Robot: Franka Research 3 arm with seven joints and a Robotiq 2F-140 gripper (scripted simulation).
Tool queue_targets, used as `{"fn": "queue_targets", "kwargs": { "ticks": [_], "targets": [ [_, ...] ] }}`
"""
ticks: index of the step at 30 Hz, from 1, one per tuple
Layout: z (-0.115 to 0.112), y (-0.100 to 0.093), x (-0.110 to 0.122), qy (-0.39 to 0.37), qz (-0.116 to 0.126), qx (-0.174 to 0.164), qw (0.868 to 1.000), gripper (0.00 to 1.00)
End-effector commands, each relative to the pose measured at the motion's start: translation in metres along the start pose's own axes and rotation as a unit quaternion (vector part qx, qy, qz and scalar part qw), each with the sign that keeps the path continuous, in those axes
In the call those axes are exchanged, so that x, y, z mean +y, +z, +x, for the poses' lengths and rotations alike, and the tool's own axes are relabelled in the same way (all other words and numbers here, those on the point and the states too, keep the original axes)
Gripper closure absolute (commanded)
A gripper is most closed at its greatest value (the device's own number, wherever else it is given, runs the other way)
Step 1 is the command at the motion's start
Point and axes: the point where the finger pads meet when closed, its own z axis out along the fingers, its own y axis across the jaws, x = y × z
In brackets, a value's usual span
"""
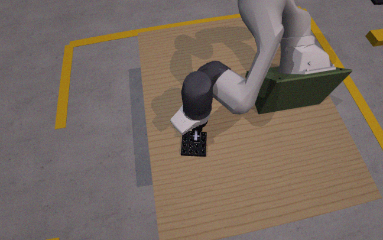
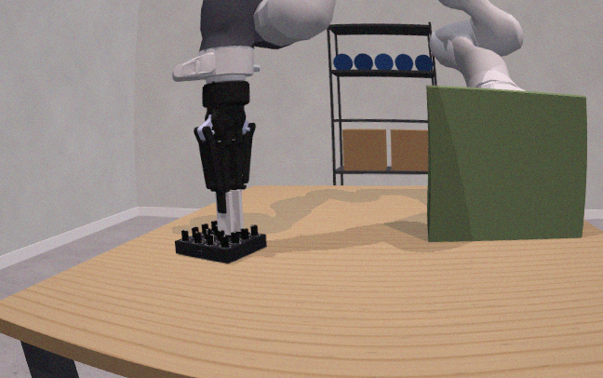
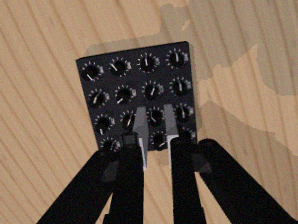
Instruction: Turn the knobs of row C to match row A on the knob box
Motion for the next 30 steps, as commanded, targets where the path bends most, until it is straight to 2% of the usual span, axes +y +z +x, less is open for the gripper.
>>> {"fn": "queue_targets", "kwargs": {
  "ticks": [1,18,19,30],
  "targets": [
    [0.0002,0.0005,-0.0015,0.003,0.002,0.000,1.000,0.88],
    [0.0002,0.0005,-0.0015,0.003,0.002,0.000,1.000,0.88],
    [0.0002,0.0005,-0.0015,0.003,0.002,0.000,1.000,0.95],
    [0.0002,0.0005,-0.0015,0.003,0.002,0.000,1.000,0.95]
  ]
}}
